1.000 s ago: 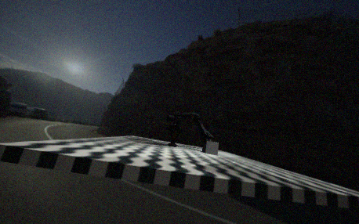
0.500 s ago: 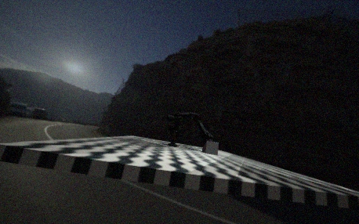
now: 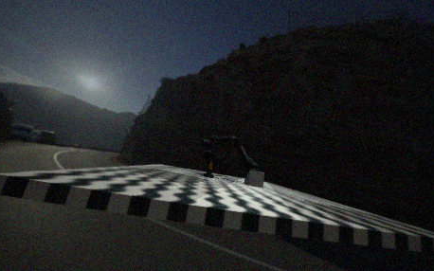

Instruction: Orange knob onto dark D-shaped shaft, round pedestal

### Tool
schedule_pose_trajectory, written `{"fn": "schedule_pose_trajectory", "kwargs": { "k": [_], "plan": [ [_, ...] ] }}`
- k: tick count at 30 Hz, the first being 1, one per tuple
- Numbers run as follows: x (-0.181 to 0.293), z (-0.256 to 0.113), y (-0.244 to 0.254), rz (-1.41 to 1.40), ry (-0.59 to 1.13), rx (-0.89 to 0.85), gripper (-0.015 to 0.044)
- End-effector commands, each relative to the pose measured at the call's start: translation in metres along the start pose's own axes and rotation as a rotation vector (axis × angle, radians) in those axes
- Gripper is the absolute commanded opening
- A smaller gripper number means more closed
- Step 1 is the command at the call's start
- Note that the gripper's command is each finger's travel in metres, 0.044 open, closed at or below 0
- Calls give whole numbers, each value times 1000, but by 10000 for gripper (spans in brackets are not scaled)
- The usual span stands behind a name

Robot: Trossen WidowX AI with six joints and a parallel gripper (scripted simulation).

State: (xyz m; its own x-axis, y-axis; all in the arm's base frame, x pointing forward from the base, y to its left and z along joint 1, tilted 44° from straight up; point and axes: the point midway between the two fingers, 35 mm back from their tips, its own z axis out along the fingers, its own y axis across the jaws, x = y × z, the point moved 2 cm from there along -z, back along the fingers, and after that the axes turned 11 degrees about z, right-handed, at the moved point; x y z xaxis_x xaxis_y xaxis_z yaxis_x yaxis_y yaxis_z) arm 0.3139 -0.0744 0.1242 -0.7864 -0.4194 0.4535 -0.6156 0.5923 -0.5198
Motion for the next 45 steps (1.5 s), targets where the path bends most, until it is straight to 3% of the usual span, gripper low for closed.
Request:
{"fn": "schedule_pose_trajectory", "kwargs": {
  "k": [1,10,45],
  "plan": [
    [0,-3,0,0,-4,1,0],
    [-1,-3,-2,-206,-4,2,0],
    [-1,-3,-2,-209,-4,1,0]
  ]
}}
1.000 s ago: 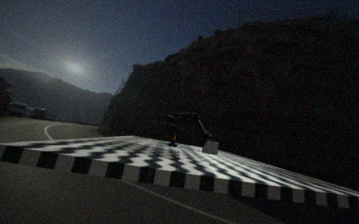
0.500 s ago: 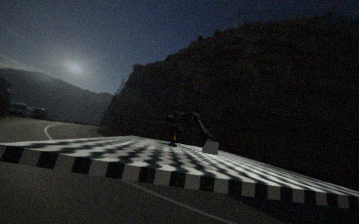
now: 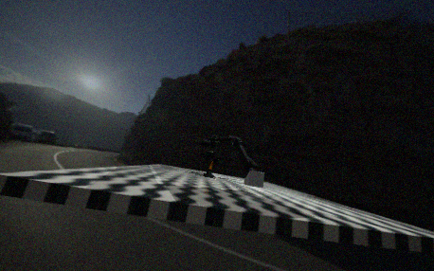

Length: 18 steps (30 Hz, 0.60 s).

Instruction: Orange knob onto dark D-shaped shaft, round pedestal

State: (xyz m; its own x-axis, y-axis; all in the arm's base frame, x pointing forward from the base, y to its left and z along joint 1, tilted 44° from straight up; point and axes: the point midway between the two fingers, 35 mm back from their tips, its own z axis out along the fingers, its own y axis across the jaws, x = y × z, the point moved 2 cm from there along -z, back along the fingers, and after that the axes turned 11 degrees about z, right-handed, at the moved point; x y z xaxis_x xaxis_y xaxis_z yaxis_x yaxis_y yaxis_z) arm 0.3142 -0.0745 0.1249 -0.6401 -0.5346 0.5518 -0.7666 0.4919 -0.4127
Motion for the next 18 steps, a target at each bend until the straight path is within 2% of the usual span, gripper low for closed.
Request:
{"fn": "schedule_pose_trajectory", "kwargs": {
  "k": [1,7,18],
  "plan": [
    [-1,-3,-1,-7,-3,3,0],
    [-3,-3,-3,-197,-3,3,0],
    [-2,-1,-2,-207,-2,3,0]
  ]
}}
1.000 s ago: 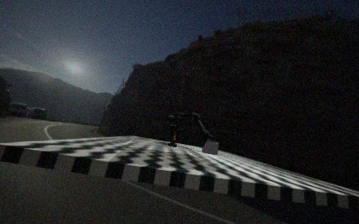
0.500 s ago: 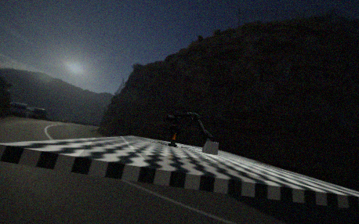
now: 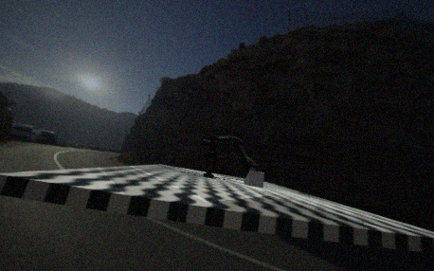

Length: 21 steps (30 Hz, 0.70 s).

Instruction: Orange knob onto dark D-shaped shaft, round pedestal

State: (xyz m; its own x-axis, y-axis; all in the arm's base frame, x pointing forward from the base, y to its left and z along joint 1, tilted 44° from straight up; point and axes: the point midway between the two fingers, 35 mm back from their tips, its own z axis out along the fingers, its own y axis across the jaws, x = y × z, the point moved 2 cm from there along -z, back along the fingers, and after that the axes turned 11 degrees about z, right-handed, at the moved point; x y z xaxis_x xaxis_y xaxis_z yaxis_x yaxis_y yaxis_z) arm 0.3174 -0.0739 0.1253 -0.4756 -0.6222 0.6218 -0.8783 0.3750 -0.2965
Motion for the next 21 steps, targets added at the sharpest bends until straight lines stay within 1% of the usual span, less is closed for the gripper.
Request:
{"fn": "schedule_pose_trajectory", "kwargs": {
  "k": [1,21],
  "plan": [
    [0,0,1,-8,-1,1,0],
    [1,-2,1,-17,-1,1,0]
  ]
}}
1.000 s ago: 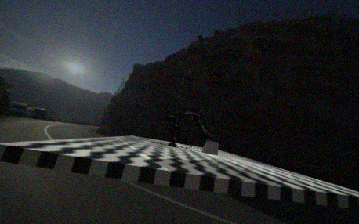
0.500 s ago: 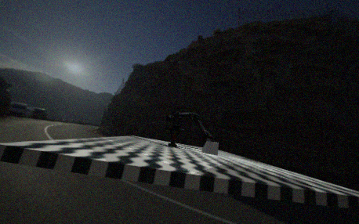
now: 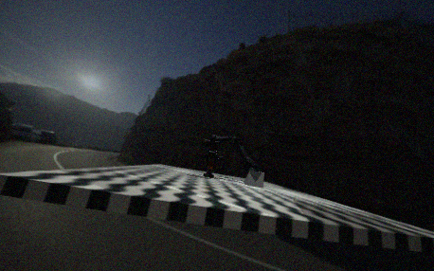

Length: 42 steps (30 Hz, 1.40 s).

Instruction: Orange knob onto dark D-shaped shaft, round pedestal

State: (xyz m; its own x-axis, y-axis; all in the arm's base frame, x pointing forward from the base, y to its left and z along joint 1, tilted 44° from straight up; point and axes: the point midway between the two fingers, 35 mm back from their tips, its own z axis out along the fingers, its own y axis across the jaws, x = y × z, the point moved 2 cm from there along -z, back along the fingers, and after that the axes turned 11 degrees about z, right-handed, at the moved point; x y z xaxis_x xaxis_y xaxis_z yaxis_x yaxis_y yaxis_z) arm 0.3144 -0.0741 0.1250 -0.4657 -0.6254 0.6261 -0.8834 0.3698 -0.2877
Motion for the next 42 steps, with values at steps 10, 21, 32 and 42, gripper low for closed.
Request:
{"fn": "schedule_pose_trajectory", "kwargs": {
  "k": [10,21,32,42],
  "plan": [
    [-2,-1,-4,-206,-2,4,0],
    [-2,1,-2,-206,-2,4,0],
    [0,2,2,-207,-2,4,0],
    [1,-3,4,-207,-2,4,0]
  ]
}}
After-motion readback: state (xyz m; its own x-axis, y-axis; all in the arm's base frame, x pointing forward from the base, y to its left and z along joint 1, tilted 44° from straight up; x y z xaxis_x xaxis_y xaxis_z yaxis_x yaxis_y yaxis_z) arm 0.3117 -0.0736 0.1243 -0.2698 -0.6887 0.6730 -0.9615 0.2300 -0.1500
